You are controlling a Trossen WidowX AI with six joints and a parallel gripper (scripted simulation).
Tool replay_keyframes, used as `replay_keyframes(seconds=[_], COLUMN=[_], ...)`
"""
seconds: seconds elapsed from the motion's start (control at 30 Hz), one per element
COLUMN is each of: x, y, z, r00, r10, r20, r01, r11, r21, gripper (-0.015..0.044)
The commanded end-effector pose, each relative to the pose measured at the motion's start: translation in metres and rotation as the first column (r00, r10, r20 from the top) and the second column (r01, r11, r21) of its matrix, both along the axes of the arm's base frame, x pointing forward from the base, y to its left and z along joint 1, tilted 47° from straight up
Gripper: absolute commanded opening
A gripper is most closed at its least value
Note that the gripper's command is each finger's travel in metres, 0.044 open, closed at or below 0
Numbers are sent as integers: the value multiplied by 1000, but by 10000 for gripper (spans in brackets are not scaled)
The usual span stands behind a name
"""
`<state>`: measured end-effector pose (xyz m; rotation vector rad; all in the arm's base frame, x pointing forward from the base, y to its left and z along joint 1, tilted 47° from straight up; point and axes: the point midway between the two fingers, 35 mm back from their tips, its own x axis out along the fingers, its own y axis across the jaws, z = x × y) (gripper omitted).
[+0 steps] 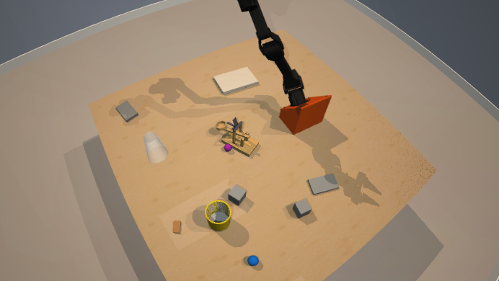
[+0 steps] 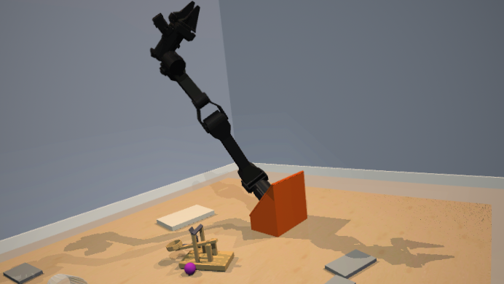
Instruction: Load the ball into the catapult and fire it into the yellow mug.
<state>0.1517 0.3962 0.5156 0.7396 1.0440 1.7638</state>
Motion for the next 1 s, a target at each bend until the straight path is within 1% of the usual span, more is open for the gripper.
replay_keyframes(seconds=[0.0, 0.03, 0.3, 0.63, 0.8, 0.97], x=[-1, -4, -64, -107, -146, -183], y=[0, -1, -19, -60, -88, -125], z=[1, 3, 46, 97, 120, 142], r00=[1000, 1000, 993, 984, 967, 944], r10=[1, 3, 69, 53, 99, 138], r20=[2, 7, 99, 168, 234, 300], r01=[-1, -3, -85, -109, -197, -288], r11=[1000, 1000, 983, 933, 874, 787], r21=[3, 12, 164, 344, 445, 545], gripper=[426, 440, 440, 440, 440, 440])
